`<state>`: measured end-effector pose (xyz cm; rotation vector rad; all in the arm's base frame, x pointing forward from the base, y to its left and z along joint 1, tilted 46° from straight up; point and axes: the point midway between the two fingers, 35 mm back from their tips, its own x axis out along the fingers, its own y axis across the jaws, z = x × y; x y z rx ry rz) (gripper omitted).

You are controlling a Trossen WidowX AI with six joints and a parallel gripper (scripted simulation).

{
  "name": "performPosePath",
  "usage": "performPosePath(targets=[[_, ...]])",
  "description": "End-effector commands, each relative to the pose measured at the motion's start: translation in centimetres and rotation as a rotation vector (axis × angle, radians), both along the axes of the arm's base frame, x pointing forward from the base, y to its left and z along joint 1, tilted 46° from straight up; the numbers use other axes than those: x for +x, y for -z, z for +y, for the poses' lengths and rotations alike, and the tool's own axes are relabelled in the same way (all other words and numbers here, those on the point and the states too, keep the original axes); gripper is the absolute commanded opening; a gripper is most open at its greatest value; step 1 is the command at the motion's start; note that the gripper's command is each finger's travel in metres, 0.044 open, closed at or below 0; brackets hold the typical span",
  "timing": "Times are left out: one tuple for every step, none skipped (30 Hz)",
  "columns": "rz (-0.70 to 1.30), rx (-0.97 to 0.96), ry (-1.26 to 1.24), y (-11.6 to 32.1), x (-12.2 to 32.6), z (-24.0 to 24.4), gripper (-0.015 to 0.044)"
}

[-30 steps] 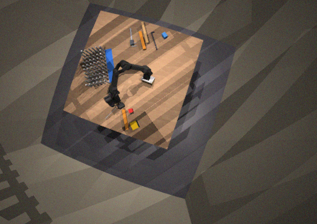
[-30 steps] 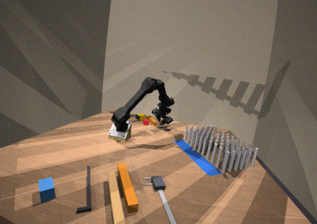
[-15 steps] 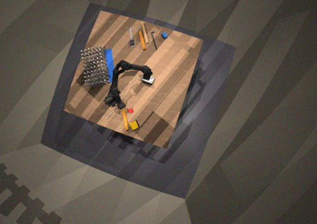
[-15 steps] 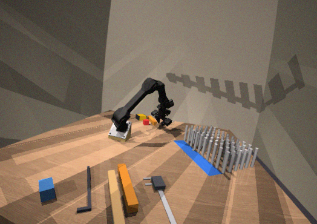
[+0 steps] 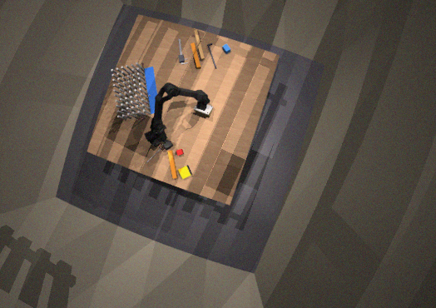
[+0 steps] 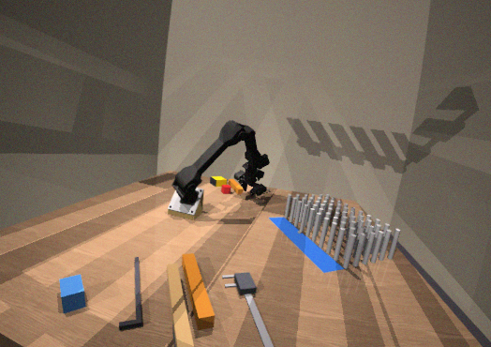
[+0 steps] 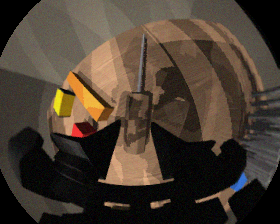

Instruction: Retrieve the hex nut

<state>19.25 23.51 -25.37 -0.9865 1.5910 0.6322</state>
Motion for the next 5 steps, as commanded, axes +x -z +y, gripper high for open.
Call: performPosePath(targets=[[-0.001, 0.001, 0.0, -0.02, 0.02, 0.04, 0.0315], [-0.001, 0.001, 0.0, -0.02, 0.02, 0.04, 0.0341], [-0.001, 0.001, 0.0, -0.02, 0.02, 0.04, 0.0368], [-0.001, 0.001, 0.0, -0.02, 0.02, 0.04, 0.0394], [-0.001, 0.001, 0.0, -0.02, 0.02, 0.04, 0.042]])
